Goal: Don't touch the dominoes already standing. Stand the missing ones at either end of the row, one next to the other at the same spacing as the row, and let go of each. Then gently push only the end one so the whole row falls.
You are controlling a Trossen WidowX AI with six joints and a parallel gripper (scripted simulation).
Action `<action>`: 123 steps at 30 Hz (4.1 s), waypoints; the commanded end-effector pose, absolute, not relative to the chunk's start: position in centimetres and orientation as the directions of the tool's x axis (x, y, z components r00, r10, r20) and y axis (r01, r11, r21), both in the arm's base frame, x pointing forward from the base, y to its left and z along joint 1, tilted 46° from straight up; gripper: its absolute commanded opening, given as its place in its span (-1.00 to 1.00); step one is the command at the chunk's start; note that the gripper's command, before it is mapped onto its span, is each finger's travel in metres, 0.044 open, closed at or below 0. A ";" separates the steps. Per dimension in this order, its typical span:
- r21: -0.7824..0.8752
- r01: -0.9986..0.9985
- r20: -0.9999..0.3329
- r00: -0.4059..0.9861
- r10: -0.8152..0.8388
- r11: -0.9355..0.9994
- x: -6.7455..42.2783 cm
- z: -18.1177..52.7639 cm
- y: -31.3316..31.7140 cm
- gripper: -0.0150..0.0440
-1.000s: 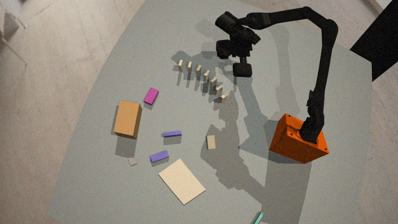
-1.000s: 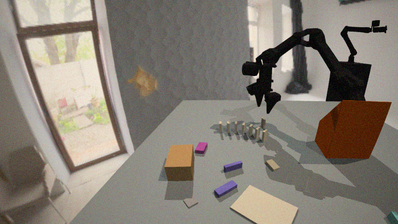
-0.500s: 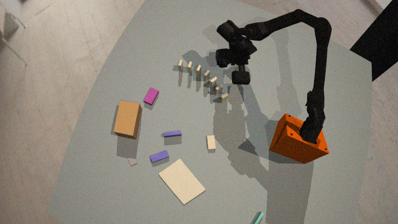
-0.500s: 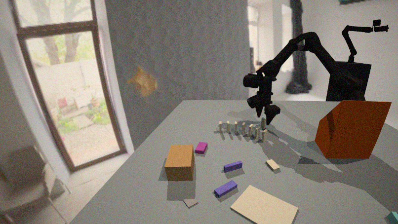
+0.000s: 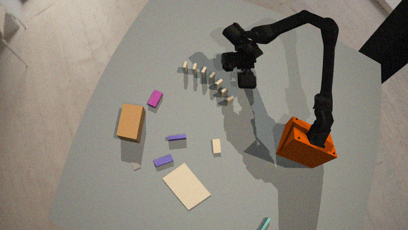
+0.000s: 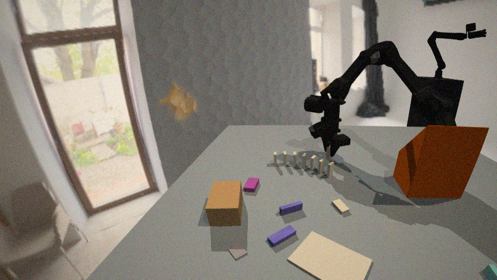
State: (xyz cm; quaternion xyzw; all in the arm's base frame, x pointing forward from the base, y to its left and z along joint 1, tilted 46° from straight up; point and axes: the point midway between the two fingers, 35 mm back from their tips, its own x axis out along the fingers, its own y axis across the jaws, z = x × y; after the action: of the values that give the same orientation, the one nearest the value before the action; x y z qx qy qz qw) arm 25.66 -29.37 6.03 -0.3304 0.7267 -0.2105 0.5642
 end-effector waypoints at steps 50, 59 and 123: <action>-0.570 0.709 -0.692 -0.142 -0.708 0.415 27.6 4.7 -9.4 -0.13; -0.570 0.709 -0.692 -0.142 -0.708 0.415 27.6 4.7 -9.4 -0.13; -0.566 0.711 -0.695 -0.141 -0.705 0.416 27.7 4.5 -9.6 1.00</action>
State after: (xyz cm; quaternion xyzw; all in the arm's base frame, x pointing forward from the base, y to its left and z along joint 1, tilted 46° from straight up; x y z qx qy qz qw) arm 27.52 -13.26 0.43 0.0012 0.5306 -0.5367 0.6561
